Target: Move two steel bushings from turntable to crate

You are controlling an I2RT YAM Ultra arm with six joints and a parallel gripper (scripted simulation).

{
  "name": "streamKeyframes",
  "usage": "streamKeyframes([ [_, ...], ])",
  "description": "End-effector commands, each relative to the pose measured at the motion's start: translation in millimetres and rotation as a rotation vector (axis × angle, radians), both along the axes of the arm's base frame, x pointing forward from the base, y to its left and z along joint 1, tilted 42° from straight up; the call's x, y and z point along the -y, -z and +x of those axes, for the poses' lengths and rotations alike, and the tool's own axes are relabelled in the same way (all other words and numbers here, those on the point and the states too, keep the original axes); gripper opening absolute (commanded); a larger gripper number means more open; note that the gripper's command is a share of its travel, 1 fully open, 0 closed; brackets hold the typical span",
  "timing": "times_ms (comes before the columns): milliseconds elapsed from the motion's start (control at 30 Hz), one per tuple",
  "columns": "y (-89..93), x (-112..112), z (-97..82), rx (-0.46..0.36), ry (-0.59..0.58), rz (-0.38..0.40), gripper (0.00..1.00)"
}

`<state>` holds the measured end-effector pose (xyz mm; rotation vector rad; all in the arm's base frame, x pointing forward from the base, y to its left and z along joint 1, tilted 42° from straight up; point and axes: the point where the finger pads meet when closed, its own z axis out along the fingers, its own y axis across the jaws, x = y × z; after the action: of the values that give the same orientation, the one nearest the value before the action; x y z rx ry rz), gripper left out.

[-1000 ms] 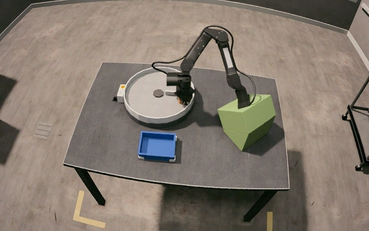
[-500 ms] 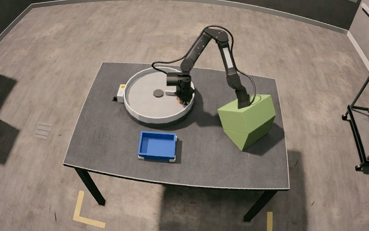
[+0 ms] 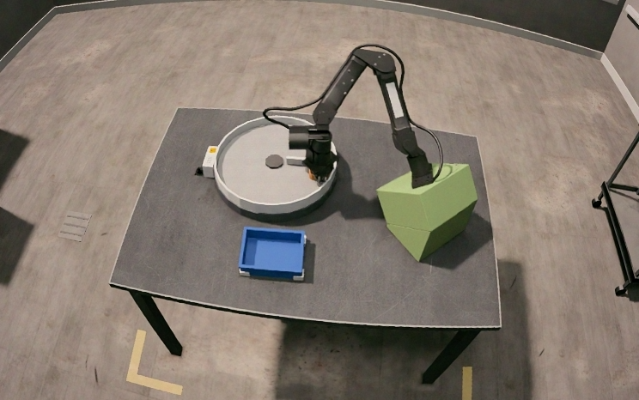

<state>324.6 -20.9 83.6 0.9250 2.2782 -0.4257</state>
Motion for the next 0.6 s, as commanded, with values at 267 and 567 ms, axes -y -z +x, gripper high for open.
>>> streamKeyframes([
  [267, 9.7, 3.0, 2.4, -0.001, -0.009, 0.0, 0.13],
  [567, 9.6, 1.7, 2.6, 0.001, -0.012, 0.001, 0.13],
])
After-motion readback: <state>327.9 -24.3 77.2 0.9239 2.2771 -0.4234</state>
